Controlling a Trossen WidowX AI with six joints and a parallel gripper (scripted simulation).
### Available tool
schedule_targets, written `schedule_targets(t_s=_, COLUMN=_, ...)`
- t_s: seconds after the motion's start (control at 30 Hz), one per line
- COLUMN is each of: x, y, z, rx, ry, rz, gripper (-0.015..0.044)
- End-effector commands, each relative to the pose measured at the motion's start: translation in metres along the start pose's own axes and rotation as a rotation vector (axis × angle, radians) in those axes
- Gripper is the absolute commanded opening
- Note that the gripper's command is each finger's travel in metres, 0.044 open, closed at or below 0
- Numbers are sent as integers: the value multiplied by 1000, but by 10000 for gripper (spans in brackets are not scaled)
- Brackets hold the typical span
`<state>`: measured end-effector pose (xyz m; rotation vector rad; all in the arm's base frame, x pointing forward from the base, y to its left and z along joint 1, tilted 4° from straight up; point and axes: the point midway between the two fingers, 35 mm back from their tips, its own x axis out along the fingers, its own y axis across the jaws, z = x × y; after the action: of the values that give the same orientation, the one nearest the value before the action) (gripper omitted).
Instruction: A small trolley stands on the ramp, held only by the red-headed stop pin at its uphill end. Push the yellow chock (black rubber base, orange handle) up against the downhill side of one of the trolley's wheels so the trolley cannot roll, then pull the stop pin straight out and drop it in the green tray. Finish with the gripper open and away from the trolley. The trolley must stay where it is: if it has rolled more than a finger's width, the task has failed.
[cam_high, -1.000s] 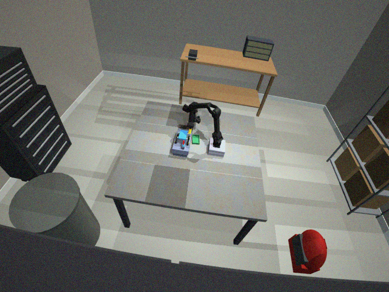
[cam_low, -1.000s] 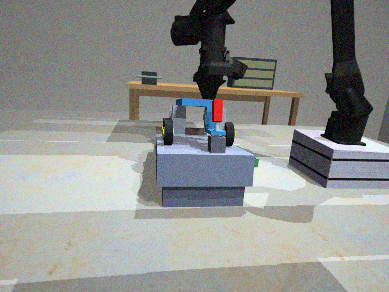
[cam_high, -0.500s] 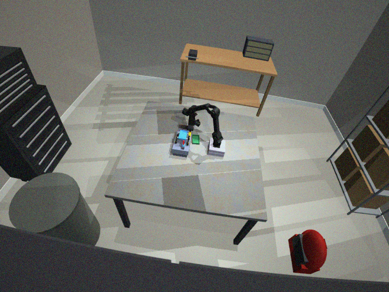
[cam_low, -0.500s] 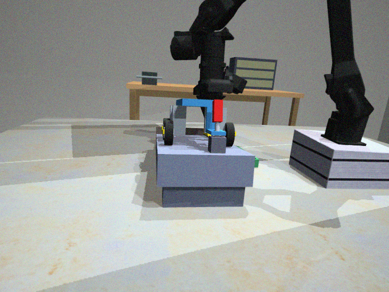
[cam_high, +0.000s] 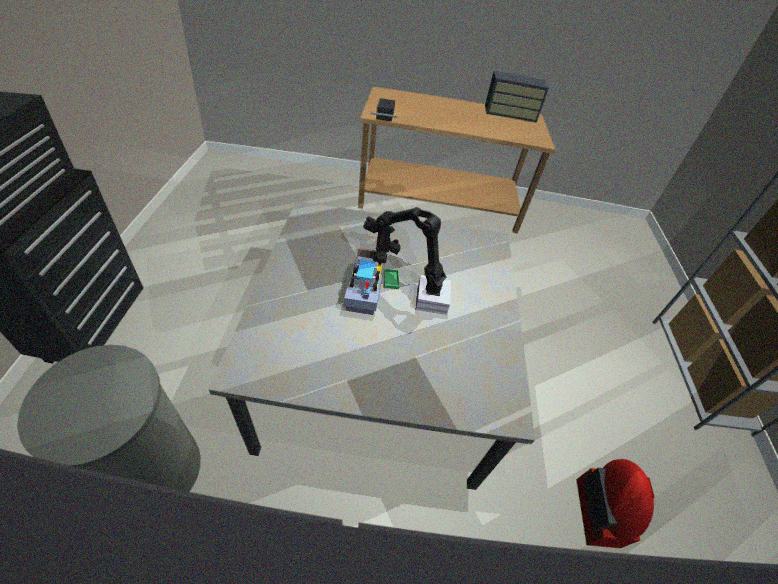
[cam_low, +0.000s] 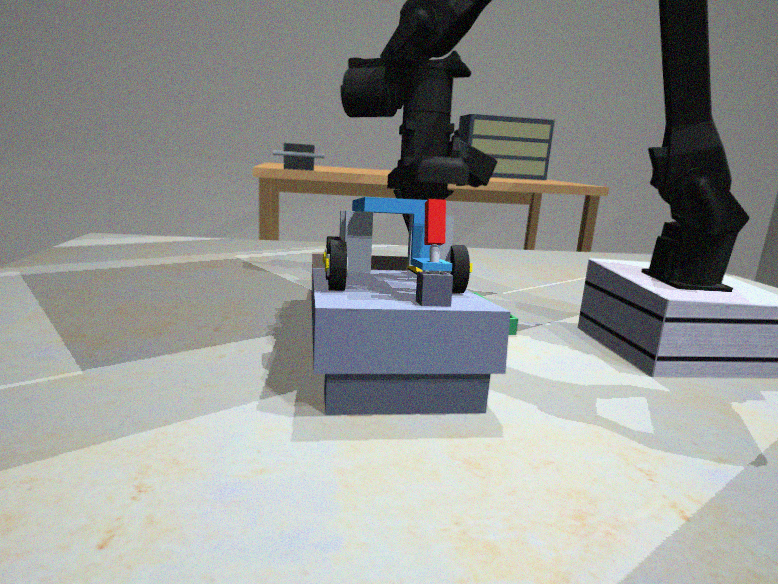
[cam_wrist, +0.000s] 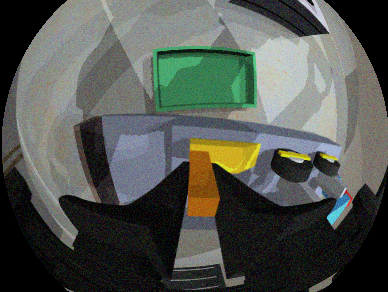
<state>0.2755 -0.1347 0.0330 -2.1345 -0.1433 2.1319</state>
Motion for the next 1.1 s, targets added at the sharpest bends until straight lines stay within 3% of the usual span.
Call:
schedule_targets(t_s=0.0, x=0, y=-5, z=0, rx=1, ry=-2, rz=-7, gripper=0)
schedule_targets(t_s=0.97, x=-2, y=-18, z=-1, rx=1, ry=0, rz=0, gripper=0)
schedule_targets(t_s=1.07, x=-2, y=-18, z=-1, rx=1, ry=0, rz=0, gripper=79)
